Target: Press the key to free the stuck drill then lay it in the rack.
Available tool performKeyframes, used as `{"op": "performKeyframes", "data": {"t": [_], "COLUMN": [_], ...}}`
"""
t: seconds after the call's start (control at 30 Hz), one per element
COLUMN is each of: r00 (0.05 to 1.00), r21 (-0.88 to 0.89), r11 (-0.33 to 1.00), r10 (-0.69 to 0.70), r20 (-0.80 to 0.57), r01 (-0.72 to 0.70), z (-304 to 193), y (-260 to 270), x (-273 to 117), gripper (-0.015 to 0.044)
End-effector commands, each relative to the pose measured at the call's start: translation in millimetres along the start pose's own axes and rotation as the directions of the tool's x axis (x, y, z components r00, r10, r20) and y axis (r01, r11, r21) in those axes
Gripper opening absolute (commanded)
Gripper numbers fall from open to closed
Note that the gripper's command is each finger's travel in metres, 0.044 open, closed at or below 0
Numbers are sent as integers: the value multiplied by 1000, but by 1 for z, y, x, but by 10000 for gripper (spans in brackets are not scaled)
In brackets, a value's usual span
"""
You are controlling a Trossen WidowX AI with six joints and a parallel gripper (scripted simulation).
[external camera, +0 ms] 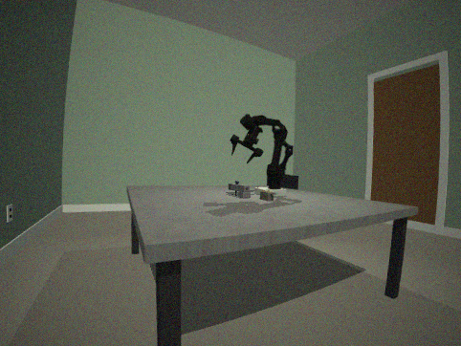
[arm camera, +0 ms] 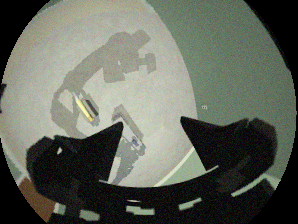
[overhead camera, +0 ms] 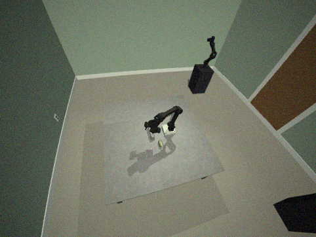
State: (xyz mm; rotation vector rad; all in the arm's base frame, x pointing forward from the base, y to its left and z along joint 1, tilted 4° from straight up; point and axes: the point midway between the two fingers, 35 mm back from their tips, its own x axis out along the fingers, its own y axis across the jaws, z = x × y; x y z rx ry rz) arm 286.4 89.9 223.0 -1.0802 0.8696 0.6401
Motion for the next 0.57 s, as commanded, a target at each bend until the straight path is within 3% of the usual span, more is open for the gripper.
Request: {"op": "performKeyframes", "data": {"t": [0.0, 0.27, 0.53], "r00": [983, 849, 577], "r21": [102, 235, 214], "r11": [979, 825, 573], "r10": [-174, -451, -583], "r20": [-56, -274, -572], "r01": [178, 514, 791], "z": [-43, -136, -210], "y": [-46, -92, -75], "x": [-36, -129, -242], "gripper": [440, 440, 440]}}
